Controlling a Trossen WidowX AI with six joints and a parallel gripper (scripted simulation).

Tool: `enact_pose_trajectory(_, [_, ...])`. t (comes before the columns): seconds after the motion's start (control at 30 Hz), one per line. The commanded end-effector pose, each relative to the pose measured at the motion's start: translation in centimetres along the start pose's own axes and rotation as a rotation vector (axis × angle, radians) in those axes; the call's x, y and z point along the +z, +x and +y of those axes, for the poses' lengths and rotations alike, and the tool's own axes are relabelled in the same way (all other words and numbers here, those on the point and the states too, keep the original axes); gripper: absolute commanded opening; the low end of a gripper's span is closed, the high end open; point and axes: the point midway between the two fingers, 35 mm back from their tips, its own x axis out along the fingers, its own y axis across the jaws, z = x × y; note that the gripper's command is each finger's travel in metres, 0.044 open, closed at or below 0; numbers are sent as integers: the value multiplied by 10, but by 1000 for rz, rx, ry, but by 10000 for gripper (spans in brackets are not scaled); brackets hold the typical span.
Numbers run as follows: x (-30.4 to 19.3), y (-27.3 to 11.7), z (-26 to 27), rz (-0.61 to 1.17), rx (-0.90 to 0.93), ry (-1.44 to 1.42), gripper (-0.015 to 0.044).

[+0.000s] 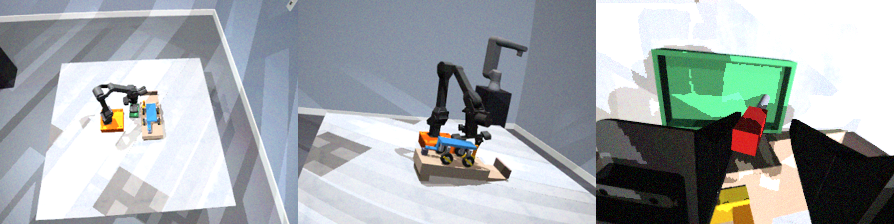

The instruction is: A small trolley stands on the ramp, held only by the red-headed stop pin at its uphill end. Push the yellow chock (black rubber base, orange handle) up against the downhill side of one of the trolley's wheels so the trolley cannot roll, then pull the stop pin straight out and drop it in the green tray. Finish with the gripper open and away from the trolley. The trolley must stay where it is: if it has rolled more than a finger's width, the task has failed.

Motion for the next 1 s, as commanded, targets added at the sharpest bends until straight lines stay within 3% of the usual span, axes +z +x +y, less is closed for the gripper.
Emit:
enact_pose_trajectory(0.0, [1,1,3,-5,-1,-4,190])
enact_pose_trajectory(0.97, [-3,4,20,-5,0,-4,190])
